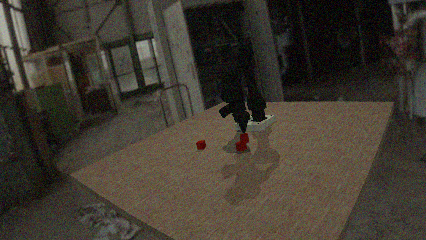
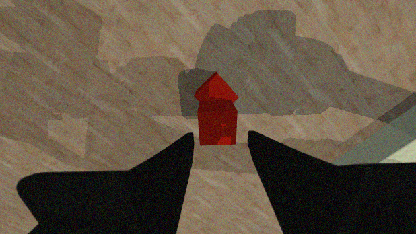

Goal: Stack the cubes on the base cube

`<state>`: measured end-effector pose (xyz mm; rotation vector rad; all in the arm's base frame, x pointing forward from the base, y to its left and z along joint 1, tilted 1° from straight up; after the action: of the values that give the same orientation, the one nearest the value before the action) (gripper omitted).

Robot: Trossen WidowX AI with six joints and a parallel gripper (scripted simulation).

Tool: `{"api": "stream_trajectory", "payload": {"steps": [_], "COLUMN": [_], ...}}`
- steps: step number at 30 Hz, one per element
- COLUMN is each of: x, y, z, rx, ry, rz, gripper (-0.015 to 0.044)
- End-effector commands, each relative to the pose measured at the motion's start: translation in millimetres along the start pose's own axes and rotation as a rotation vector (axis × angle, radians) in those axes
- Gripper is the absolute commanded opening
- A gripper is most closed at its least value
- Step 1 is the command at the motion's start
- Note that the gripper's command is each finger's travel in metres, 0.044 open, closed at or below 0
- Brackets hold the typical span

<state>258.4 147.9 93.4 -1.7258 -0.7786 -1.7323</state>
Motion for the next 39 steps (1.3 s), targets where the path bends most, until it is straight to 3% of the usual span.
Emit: {"api": "stream_trajectory", "payload": {"steps": [1,4,7,18,30,39], "x": [4,4,4,25,46,37], "y": [0,0,13,108,201,212], "z": [1,1,0,-26,-94,-104], "rx": [-0.001,-0.001,-0.026,-0.216,-0.424,-0.449], "ry": [0.009,0.009,0.003,0.005,0.004,0.003], "rz": [-0.003,-0.003,-0.002,-0.009,-0.018,-0.02], "gripper": [0.0205,0.0205,0.0265,0.0265,0.0265,0.0265]}}
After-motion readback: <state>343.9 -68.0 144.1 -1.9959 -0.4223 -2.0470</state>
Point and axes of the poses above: the point midway between the two fingers, 35 mm back from their tips, its own x axis back along the fingers, its own z axis across the jaws, y = z × x, the point moved 1 cm from there along x, back along the fingers, and after that the axes turned 6 degrees about -x, right-handed, at the moved point
